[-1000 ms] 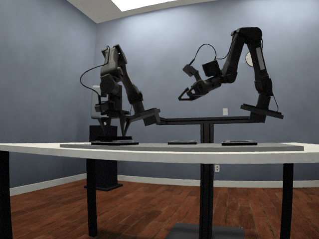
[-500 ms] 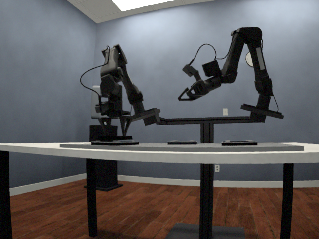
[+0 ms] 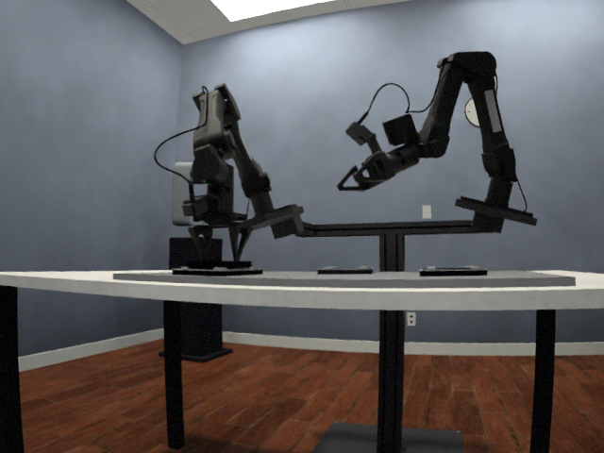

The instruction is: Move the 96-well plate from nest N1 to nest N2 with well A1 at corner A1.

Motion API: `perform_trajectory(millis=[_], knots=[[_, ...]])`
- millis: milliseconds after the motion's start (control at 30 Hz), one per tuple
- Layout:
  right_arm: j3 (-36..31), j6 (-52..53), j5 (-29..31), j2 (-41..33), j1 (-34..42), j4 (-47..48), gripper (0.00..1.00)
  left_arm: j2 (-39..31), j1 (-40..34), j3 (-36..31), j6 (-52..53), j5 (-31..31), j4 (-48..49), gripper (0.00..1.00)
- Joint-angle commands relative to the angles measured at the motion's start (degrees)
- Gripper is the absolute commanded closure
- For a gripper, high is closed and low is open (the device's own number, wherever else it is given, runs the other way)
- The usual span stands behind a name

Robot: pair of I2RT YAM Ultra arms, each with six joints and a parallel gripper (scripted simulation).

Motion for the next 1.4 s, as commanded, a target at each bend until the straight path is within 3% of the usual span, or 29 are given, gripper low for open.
perform_trajectory(millis=[0,733,833,1367], knots=[[-0.55,0.09,0.24,-1.43,0.73,-0.31,0.24,-0.47,-0.35,0.21,0.07,0.18,0.29,0.0],[0.44,-0.8,-0.07,1.86,-0.81,2.57,0.24,-0.47,-0.35,0.21,0.07,0.18,0.29,0.0],[2.01,0.29,-0.02,0.1,0.22,-1.21,0.24,-0.47,-0.35,0.21,0.07,0.18,0.29,0.0],[-0.42,-0.87,-0.02,-1.24,0.3,1.65,0.24,-0.47,-0.35,0.21,0.07,0.18,0.29,0.0]])
